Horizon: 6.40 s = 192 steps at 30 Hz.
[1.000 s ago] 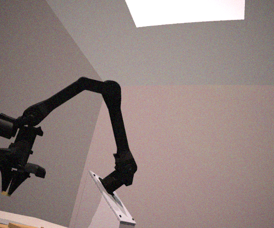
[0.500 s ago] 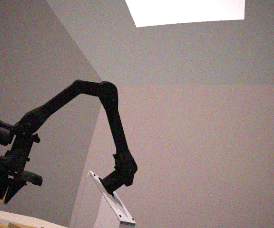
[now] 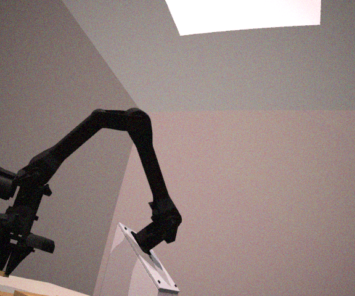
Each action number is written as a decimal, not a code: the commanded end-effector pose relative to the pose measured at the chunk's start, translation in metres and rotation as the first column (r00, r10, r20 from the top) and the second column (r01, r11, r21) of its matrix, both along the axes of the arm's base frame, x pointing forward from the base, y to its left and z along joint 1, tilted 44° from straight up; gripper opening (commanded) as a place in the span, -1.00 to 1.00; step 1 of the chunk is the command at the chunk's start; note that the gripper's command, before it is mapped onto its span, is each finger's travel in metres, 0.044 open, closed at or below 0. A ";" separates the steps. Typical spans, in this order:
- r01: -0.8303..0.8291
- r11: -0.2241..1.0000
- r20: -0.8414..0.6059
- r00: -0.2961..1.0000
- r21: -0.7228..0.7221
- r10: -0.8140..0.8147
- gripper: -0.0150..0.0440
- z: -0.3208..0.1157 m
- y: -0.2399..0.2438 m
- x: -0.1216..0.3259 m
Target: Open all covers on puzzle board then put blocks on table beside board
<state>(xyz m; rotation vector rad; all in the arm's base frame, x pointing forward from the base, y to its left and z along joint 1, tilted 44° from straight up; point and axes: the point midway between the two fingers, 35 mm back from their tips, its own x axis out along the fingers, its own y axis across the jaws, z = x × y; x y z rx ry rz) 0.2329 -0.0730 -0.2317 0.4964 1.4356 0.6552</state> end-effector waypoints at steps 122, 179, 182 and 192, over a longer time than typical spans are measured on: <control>0.518 0.848 -0.486 0.716 -0.112 -0.502 -0.49 0.086 0.114 0.095; 0.519 0.847 -0.488 0.714 -0.114 -0.503 -0.14 0.090 0.108 0.103; 0.518 0.847 -0.485 0.715 -0.114 -0.503 0.00 0.104 0.094 0.103; 0.518 0.848 -0.483 0.717 -0.113 -0.502 0.00 0.119 0.081 0.102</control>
